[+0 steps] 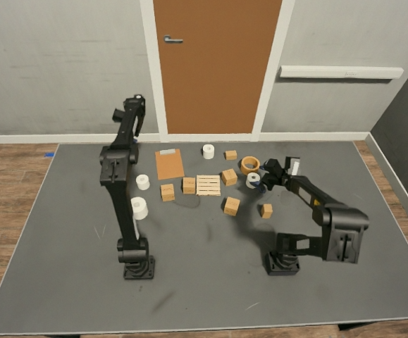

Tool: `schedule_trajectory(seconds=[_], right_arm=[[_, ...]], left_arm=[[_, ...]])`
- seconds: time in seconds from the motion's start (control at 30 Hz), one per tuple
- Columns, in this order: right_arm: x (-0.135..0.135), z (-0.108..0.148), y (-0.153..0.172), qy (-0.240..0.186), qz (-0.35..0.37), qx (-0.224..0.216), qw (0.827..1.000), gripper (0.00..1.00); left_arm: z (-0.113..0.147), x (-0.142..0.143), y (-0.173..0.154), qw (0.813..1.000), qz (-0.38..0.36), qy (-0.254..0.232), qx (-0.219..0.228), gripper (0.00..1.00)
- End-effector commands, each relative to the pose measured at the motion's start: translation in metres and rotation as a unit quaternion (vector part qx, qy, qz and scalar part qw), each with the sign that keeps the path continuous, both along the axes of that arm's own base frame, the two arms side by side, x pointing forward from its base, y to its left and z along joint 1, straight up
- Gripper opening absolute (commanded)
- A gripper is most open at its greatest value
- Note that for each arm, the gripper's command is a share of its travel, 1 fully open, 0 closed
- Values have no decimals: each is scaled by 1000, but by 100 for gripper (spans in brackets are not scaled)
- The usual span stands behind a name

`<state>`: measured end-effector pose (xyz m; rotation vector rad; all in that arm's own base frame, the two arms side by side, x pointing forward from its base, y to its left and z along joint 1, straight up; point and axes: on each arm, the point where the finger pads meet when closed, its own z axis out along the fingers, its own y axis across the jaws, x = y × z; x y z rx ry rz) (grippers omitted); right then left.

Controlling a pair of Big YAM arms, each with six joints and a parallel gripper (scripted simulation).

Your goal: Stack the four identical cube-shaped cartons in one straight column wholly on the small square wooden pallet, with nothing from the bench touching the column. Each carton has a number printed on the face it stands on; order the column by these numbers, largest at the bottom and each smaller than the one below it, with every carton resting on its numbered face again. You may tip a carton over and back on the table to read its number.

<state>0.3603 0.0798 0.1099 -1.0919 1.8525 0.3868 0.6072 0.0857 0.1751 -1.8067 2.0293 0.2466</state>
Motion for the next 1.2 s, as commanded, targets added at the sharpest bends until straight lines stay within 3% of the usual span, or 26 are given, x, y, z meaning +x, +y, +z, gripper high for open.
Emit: schedule_trajectory(seconds=[0.0,0.1,0.4,0.5,0.6,0.77,0.9,0.97,1.03,1.13,1.17], right_arm=[[-14,-1,0,43,-75,33,996,100],[-33,-12,-8,74,-132,26,988,100],[-77,-36,-28,145,-276,9,950,100],[-73,-26,-29,143,-289,16,946,100],[-95,-44,-36,176,-334,7,926,100],[-103,-40,-44,187,-382,3,905,100],[-120,-55,-49,209,-412,-7,887,100],[-119,-50,-51,207,-422,-8,883,100],[-119,-50,-51,207,-422,-8,883,100],[-124,-54,-54,208,-424,-21,881,100],[-125,-55,-54,208,-424,-24,881,100]], left_arm=[[30,3,-7,995,-82,-38,33,100],[57,-6,-15,986,-133,-69,76,100],[135,-34,-36,929,-268,-160,198,100],[142,-36,-32,921,-281,-165,212,100],[172,-47,-41,887,-328,-199,256,100],[213,-61,-51,835,-383,-244,309,100],[245,-73,-54,788,-423,-276,352,100],[266,-78,-59,759,-445,-295,373,100],[266,-78,-59,759,-445,-295,373,100],[290,-77,-66,721,-473,-320,393,100],[308,-88,-68,706,-476,-337,403,100]])
